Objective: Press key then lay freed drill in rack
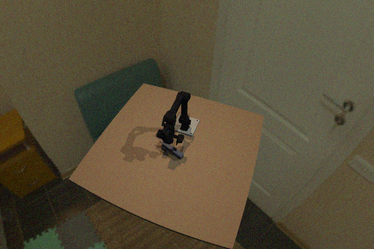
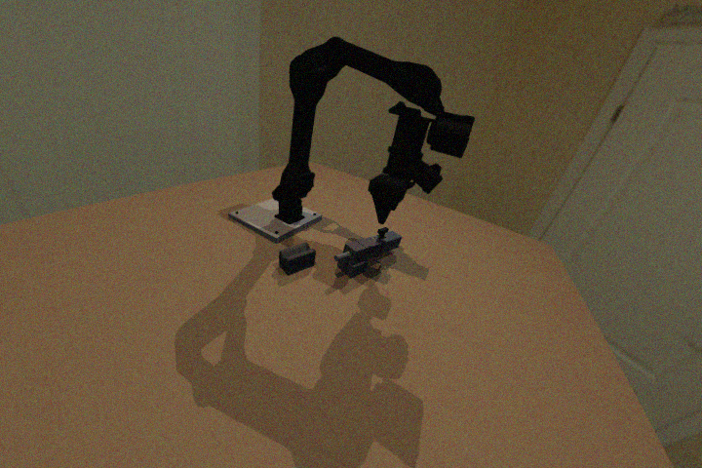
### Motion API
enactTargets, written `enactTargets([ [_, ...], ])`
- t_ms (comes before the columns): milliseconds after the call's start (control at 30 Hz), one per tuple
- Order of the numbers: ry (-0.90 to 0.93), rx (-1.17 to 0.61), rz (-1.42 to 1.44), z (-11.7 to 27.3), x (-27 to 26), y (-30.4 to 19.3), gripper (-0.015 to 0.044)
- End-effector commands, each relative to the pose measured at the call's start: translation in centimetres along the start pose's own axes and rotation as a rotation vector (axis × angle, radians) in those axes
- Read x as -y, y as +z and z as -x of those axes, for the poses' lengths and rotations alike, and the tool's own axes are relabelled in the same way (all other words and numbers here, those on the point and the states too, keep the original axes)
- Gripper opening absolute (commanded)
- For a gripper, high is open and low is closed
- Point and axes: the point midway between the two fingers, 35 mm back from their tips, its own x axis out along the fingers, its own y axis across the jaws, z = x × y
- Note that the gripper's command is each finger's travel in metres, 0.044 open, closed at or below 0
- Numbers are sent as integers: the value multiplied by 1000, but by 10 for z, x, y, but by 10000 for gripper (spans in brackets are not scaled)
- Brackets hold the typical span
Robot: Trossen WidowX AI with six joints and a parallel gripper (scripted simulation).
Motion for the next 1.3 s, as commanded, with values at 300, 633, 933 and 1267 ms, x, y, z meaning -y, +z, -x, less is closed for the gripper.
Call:
enactTargets([
  [300, -5, -7, 931, -50, 92, -44, 440],
  [633, -2, -11, 1187, -64, 112, -62, 440],
  [933, -2, -11, 1187, -64, 112, -62, 440],
  [1267, -2, -11, 1187, -64, 112, -62, 440],
])
